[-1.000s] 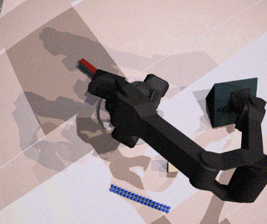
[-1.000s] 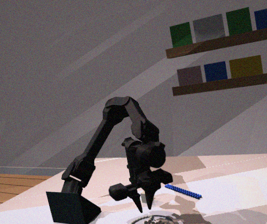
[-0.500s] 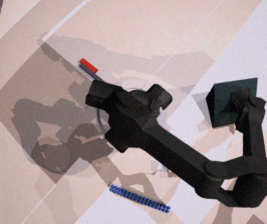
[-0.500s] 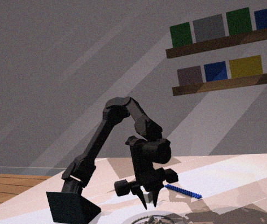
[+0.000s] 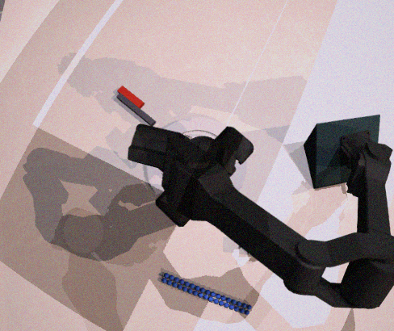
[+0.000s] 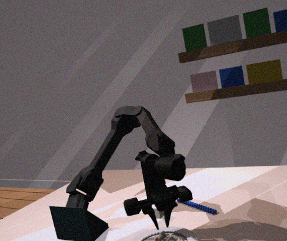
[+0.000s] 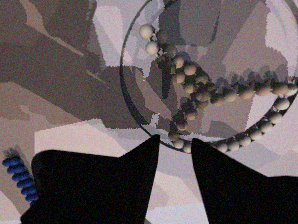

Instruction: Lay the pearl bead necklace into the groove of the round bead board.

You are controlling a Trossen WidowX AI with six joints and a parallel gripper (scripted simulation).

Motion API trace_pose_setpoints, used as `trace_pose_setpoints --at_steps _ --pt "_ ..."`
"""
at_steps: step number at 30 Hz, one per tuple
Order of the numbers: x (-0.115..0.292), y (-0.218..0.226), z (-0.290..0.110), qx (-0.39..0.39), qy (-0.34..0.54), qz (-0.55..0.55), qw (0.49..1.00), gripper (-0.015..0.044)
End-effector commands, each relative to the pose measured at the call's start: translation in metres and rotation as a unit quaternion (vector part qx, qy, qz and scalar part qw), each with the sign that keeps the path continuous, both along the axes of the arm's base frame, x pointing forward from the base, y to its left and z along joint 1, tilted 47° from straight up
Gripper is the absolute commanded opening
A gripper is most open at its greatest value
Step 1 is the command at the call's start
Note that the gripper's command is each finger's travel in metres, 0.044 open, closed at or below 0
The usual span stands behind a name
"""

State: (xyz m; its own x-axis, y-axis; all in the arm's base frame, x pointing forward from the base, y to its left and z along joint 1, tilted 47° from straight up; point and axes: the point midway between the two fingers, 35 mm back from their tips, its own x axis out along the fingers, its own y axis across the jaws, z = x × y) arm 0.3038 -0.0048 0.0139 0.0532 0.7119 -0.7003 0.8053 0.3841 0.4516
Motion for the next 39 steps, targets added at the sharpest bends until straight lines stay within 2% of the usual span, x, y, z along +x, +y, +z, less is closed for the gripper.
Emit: trace_pose_setpoints --at_steps 1,11,16,39 --pt "0.0000 0.0052 -0.0041 0.004 0.003 -0.004 1.000 0.0120" --pt "-0.0001 0.0142 -0.0118 0.006 0.004 -0.005 1.000 0.0120" --pt "-0.0001 0.0125 -0.0107 0.003 0.002 -0.001 1.000 0.0000" --pt "-0.0001 0.0125 -0.0107 0.003 0.002 -0.001 1.000 0.0000"
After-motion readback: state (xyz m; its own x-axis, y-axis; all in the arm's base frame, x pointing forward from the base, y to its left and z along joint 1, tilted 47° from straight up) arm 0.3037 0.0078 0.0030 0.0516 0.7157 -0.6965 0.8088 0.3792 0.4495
